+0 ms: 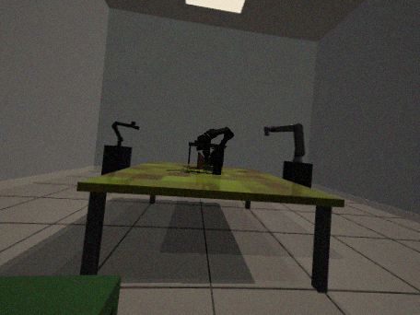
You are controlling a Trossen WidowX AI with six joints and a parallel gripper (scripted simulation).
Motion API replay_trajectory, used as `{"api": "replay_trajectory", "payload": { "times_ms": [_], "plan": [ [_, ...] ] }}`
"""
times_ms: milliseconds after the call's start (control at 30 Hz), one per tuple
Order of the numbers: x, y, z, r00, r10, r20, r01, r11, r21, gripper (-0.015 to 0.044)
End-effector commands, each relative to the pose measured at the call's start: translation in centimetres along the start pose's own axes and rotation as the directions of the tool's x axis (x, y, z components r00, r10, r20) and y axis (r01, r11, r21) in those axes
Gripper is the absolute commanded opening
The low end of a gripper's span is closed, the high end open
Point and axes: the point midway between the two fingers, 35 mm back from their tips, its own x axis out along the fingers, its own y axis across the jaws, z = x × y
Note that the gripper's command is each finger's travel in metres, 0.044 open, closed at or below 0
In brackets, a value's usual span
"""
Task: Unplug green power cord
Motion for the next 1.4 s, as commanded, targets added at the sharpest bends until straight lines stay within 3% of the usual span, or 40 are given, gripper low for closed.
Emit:
{"api": "replay_trajectory", "payload": {
  "times_ms": [0,1167,1367],
  "plan": [
    [0.0,0.1,0.2,1.000,0.002,0.000,-0.002,1.000,-0.003,0.0000],
    [-0.7,0.0,5.9,1.000,0.003,0.003,-0.003,1.000,0.002,0.0000],
    [-0.1,0.2,4.5,1.000,-0.013,0.004,0.013,1.000,-0.021,0.0157]
  ]
}}
